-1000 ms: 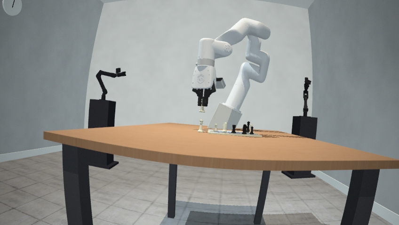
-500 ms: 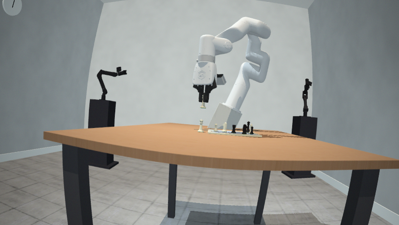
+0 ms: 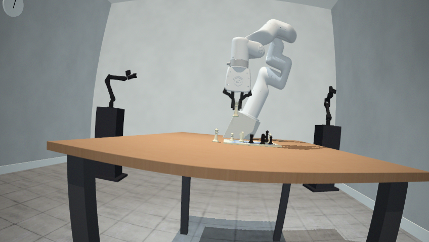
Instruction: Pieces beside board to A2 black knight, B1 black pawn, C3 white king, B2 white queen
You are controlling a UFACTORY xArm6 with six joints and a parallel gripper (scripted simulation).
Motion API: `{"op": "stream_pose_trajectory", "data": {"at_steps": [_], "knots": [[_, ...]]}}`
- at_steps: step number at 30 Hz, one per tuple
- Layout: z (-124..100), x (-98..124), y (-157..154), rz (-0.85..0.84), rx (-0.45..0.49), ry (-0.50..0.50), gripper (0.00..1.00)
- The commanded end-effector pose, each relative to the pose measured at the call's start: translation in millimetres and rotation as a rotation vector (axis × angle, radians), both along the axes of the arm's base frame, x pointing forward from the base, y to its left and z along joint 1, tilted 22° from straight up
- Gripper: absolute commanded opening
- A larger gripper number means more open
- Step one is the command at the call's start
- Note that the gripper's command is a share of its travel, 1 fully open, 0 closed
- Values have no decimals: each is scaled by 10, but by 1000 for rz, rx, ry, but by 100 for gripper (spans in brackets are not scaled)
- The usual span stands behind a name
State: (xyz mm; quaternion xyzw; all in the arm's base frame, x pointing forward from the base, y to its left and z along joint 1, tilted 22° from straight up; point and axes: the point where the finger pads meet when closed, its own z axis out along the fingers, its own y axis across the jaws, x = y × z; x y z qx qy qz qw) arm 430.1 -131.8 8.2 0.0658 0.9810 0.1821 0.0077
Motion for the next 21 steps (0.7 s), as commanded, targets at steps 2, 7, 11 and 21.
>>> {"op": "stream_pose_trajectory", "data": {"at_steps": [2, 7, 11, 21], "knots": [[244, 21, 488, 297, -16, -131, 0], [302, 9, 630, 469, -25, -192, 0], [309, 7, 647, 658, -35, -272, 0], [308, 7, 647, 769, -40, -330, 0]]}}
